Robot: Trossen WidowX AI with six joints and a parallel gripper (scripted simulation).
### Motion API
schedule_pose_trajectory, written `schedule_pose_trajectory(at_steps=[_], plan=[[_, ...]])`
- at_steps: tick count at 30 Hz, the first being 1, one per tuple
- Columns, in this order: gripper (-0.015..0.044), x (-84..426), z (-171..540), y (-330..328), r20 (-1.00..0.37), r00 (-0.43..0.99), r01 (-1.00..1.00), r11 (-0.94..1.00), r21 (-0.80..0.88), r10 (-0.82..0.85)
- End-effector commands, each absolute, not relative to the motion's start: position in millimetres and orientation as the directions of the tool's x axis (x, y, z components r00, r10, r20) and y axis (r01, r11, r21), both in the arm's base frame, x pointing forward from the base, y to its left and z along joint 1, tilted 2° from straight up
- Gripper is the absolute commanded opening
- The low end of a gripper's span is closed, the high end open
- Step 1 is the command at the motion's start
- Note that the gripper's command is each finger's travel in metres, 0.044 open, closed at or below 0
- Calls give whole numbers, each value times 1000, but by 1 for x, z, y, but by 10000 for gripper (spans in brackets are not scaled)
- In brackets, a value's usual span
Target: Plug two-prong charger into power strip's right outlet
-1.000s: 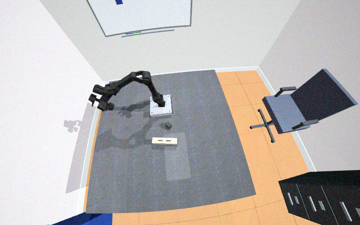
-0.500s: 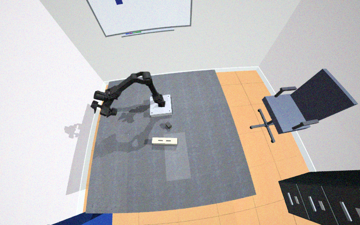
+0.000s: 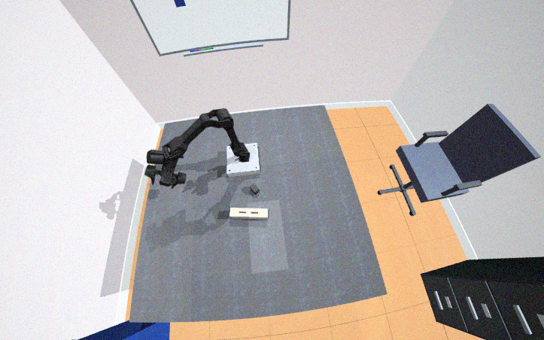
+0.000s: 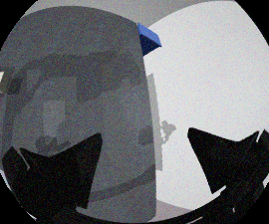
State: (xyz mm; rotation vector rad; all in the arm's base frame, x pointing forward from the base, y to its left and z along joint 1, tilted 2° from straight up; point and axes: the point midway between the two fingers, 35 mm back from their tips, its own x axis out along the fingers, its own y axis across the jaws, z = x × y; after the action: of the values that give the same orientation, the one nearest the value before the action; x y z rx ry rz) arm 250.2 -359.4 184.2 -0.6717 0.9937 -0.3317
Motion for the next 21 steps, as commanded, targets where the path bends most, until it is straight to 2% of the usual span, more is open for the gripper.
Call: schedule_pose_trajectory(at_steps=[1,21], plan=[[440,265,177,-338,-685,528,-61,782,-621,-502],[440,311,146,-244,-789,530,-189,865,-465,-309]])
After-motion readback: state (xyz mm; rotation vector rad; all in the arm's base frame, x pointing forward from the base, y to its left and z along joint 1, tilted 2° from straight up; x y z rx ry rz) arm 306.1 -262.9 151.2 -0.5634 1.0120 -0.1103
